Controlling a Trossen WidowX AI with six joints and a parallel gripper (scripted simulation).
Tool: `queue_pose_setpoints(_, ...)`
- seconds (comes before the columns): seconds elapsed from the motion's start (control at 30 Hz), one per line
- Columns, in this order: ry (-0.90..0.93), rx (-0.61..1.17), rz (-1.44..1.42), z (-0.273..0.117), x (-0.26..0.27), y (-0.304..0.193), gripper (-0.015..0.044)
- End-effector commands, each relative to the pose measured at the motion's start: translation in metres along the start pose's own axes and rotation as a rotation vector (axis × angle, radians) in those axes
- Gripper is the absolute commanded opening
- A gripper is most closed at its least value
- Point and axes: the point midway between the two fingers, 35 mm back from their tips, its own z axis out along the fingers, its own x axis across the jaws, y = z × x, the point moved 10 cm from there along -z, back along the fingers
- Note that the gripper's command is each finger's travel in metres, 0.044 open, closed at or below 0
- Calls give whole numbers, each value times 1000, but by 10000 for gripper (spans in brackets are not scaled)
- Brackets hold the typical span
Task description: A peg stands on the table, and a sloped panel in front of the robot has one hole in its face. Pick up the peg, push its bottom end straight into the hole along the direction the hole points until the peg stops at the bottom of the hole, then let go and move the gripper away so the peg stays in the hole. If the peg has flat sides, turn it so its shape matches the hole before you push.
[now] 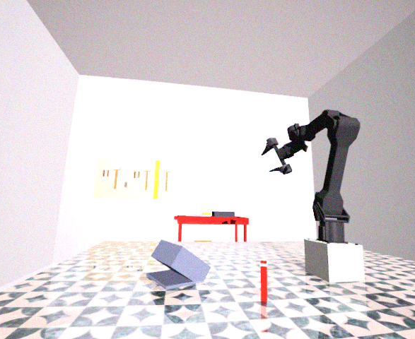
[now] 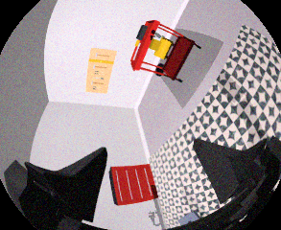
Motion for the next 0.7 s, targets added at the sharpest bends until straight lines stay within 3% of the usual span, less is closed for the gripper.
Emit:
queue_pose_setpoints(0.0,-17,54,-82,14,0,-10,440)
queue_pose_setpoints(0.67,-23,294,-481,59,5,-68,440)
